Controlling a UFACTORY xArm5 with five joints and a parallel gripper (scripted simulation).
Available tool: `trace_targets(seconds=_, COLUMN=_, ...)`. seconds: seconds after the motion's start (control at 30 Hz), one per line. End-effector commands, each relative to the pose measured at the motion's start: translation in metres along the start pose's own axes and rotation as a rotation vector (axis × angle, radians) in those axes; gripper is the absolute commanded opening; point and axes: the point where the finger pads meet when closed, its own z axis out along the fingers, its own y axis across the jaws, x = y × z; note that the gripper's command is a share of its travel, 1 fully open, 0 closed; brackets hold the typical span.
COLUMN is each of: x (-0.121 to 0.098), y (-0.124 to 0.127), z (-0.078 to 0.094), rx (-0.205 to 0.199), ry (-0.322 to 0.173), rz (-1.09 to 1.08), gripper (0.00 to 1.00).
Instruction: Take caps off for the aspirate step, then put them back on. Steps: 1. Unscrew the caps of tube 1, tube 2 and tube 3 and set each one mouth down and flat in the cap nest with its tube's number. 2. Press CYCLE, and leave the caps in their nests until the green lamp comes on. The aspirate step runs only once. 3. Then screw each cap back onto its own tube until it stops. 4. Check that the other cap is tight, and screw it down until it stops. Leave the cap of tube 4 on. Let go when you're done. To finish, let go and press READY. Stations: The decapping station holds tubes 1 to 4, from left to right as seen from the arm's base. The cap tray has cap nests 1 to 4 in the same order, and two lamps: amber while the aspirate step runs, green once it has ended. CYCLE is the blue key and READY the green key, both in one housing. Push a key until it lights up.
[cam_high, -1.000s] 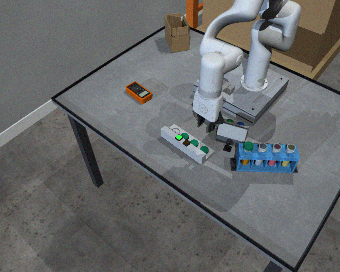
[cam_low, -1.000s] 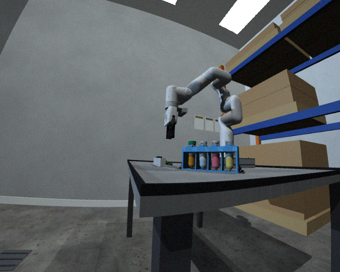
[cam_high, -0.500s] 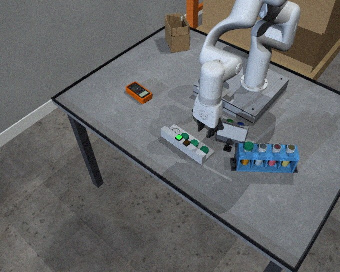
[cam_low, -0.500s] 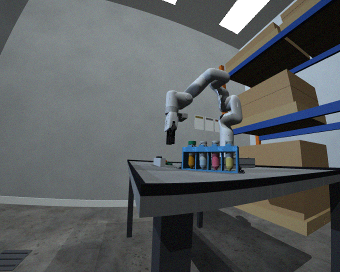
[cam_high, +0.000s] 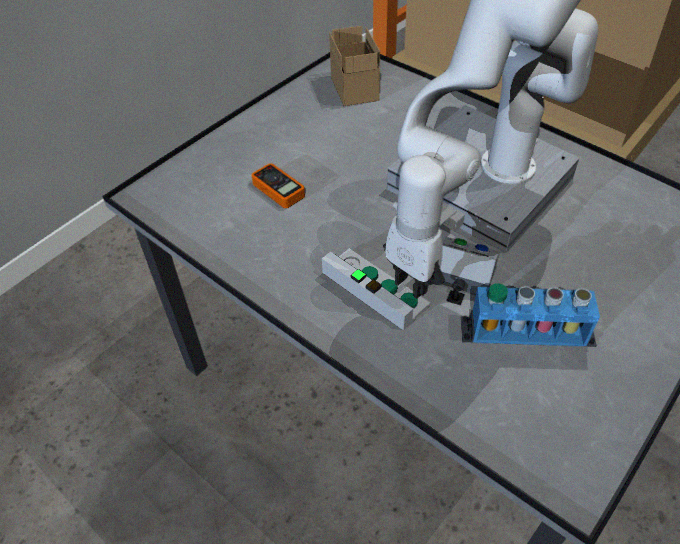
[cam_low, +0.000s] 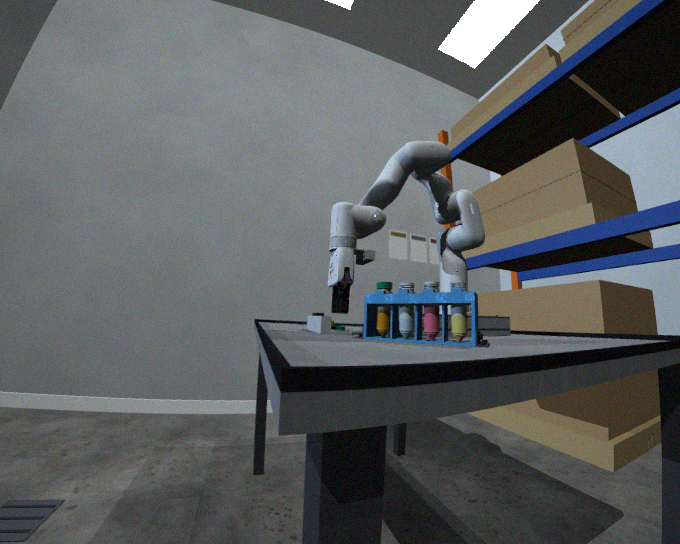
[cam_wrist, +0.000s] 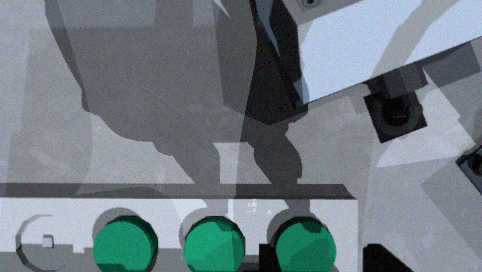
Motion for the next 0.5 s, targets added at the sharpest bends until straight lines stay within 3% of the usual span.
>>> trace_targets(seconds=0.0, x=-0.0051, y=0.001, z=0.0247, rx=-0.017, ry=-0.004, rz=0.0, gripper=0.46)
trace_targets(seconds=0.47, x=-0.0051, y=0.001, z=0.0292, rx=-0.017, ry=-0.004, rz=0.0, gripper=0.46)
